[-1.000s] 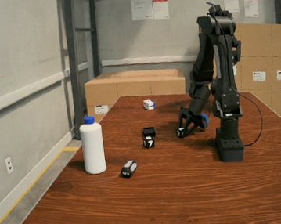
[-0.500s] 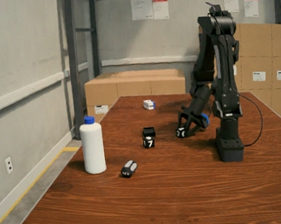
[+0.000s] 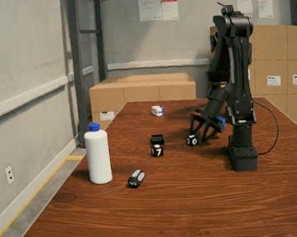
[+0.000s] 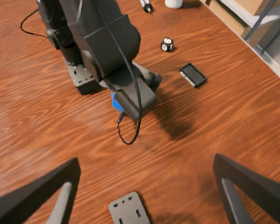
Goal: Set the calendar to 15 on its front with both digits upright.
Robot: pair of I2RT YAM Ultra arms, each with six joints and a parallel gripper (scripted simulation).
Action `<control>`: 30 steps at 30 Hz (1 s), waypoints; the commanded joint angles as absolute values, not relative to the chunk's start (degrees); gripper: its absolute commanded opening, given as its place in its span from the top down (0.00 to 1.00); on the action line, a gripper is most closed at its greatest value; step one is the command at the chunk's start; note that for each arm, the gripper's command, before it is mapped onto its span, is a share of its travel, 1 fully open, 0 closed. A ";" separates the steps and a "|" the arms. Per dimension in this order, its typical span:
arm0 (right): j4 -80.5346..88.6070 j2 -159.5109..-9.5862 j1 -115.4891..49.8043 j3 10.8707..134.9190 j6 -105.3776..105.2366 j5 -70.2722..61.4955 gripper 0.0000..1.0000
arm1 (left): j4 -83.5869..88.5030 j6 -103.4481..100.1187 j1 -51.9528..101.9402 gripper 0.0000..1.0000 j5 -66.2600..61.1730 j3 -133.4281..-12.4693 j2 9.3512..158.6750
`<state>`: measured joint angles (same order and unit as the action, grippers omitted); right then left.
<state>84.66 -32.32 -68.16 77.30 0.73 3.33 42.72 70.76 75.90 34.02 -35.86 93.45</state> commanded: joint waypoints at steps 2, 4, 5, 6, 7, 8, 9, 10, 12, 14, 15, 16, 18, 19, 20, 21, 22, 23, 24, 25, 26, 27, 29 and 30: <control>85.63 -33.56 -68.75 78.87 0.13 4.23 0.00 | 49.77 67.10 78.81 0.00 33.08 -40.86 89.97; 85.63 -33.56 -68.81 78.87 0.10 4.27 0.00 | 53.61 65.17 80.60 0.00 32.68 -42.94 89.13; 85.63 -33.56 -68.84 78.87 0.08 4.28 0.00 | 55.27 64.32 81.36 0.00 32.51 -43.91 88.87; 85.63 -33.56 -68.86 78.87 0.06 4.30 0.00 | 56.92 63.61 81.91 0.00 32.52 -45.00 89.77; 85.64 -33.56 -68.89 78.87 0.05 4.32 0.00 | 57.71 63.65 81.70 0.00 33.06 -45.64 90.46; 85.64 -33.56 -68.91 78.87 0.03 4.33 0.00 | 57.49 63.46 81.69 0.00 33.10 -46.05 91.57; 85.64 -33.56 -68.93 78.87 0.02 4.34 0.00 | 57.63 63.45 81.57 0.00 33.17 -46.26 92.07; 85.64 -33.56 -68.95 78.87 0.01 4.36 0.00 | 57.70 63.44 81.49 0.00 33.20 -46.38 92.35; 85.64 -33.56 -68.98 78.88 -0.01 4.38 0.00 | 57.68 63.51 81.20 0.00 33.26 -46.48 92.84; 85.64 -33.56 -68.98 78.88 -0.01 4.38 0.00 | 57.68 63.51 81.20 0.00 33.26 -46.48 92.84; 85.64 -33.56 -69.01 78.88 -0.04 4.40 0.00 | 57.59 62.61 81.20 0.11 34.05 -46.48 92.90; 85.64 -33.56 -69.02 78.88 -0.04 4.41 0.00 | 57.45 61.92 80.80 0.23 34.50 -46.52 92.88; 85.64 -33.56 -69.05 78.88 -0.06 4.43 0.00 | 57.06 59.49 79.70 0.45 35.74 -46.78 92.14; 85.64 -33.56 -69.06 78.88 -0.06 4.43 0.00 | 56.86 57.60 78.73 0.45 36.41 -46.98 91.94; 85.64 -33.56 -69.07 78.88 -0.07 4.44 0.00 | 56.65 55.49 77.22 0.45 37.17 -47.28 91.68; 85.64 -33.56 -69.08 78.88 -0.08 4.45 0.00 | 56.54 53.39 75.55 0.45 37.68 -47.59 91.46; 85.65 -33.56 -69.09 78.88 -0.08 4.45 0.00 | 56.50 51.79 74.01 0.45 37.98 -47.93 91.36; 85.65 -33.56 -69.09 78.88 -0.09 4.46 0.00 | 56.45 50.50 72.62 0.45 38.25 -48.30 91.37; 85.65 -33.56 -69.10 78.88 -0.09 4.46 0.00 | 56.38 49.13 71.36 0.45 38.50 -48.66 91.61; 85.65 -33.56 -69.11 78.88 -0.10 4.47 0.00 | 56.30 47.62 69.99 0.45 38.80 -49.03 91.74; 85.65 -33.56 -69.11 78.88 -0.10 4.47 0.00 | 56.22 46.07 68.58 0.45 39.12 -49.41 91.87; 85.65 -33.56 -69.12 78.88 -0.10 4.48 0.00 | 56.18 44.53 67.18 0.45 39.35 -49.78 92.01; 85.92 -33.57 -69.12 78.83 -0.07 4.46 0.00 | 56.13 41.48 64.48 0.45 39.71 -50.49 92.09; 85.92 -33.57 -69.12 78.83 -0.07 4.46 0.00 | 56.13 41.48 64.48 0.45 39.71 -50.49 92.09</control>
<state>84.82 -32.32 -68.66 77.30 0.32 3.75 56.12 46.81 65.89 37.71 -48.03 92.64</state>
